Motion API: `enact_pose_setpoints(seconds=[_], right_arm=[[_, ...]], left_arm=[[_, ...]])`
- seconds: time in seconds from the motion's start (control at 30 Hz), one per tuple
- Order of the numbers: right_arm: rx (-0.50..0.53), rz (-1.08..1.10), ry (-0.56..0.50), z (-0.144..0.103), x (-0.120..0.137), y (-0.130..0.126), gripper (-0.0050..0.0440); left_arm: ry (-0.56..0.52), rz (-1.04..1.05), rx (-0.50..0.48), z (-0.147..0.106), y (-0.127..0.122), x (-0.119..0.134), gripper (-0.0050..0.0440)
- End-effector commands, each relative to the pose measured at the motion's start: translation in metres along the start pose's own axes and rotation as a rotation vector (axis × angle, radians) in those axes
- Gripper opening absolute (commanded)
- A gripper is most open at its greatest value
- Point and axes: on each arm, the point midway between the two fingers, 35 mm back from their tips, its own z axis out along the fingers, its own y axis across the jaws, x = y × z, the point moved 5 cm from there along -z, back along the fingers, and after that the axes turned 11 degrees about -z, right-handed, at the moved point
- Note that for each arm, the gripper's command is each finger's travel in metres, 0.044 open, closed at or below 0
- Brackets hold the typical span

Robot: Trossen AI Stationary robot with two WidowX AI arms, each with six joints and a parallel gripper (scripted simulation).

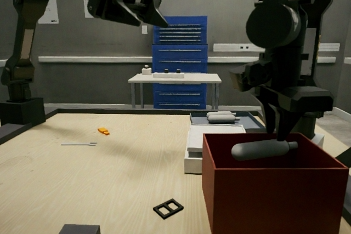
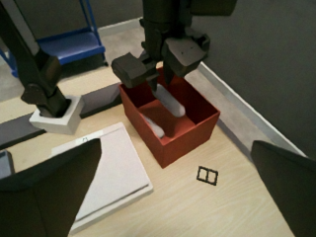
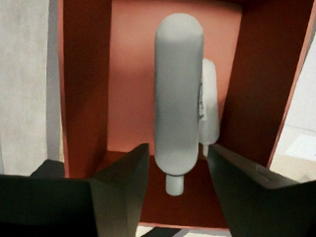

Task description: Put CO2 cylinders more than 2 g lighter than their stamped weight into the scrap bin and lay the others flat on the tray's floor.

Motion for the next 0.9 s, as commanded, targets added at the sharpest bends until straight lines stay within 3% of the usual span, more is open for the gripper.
enact_pose_setpoints(seconds=[0.0,0.33,0.5,0.63,0.87], right_arm=[[-0.019,0.008,-0.021,-0.010,-0.005,0.004,0.0189],[-0.021,0.007,-0.023,-0.059,-0.003,0.002,0.0429],[-0.015,0.018,-0.043,-0.063,0.001,-0.004,0.0440],[0.029,0.044,-0.087,-0.066,0.007,-0.021,0.0440],[0.194,0.147,-0.322,-0.091,0.031,-0.087,0.0440]], left_arm=[[-0.030,0.000,0.006,-0.011,-0.001,-0.011,0.0440],[-0.030,0.000,0.006,-0.011,-0.001,-0.011,0.0440],[-0.029,0.002,0.004,-0.011,0.000,-0.011,0.0440],[-0.057,-0.004,0.001,-0.026,0.005,-0.016,0.0440],[-0.162,-0.028,-0.024,-0.078,0.032,-0.022,0.0440]])
